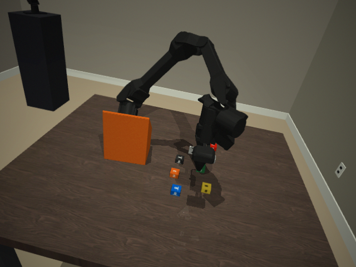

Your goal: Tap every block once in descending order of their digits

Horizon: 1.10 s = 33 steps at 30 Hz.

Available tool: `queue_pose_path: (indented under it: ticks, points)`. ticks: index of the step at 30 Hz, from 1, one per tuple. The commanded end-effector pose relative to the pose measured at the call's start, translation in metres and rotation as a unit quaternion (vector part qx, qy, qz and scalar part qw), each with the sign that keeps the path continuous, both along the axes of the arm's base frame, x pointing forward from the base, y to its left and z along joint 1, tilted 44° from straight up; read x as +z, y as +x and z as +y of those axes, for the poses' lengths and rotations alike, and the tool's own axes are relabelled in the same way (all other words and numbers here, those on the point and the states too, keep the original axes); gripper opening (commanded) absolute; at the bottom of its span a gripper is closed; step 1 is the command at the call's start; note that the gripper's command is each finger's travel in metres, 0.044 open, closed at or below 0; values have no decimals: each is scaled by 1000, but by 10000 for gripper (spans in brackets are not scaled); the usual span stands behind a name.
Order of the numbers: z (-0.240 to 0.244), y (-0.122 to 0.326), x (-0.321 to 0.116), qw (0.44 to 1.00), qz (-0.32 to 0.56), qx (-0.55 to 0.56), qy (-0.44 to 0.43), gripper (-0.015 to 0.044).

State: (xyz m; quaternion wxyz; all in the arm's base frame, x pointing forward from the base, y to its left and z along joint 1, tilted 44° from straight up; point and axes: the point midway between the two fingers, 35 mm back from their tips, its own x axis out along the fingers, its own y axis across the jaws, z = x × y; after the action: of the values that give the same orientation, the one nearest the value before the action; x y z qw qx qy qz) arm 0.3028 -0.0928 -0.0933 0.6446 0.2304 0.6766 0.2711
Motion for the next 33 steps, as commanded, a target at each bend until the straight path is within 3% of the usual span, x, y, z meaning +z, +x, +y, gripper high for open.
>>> queue_pose_path:
  ticks: [1,8,14,23,33]
  points:
    - [-14,-53,-12,1000,11,-6,4,400]
    - [-15,-64,-13,1000,12,-6,5,400]
    - [38,-69,-70,1000,11,-6,7,243]
    - [40,-70,-73,1000,11,-6,7,20]
    - [43,-70,-75,1000,11,-6,7,20]
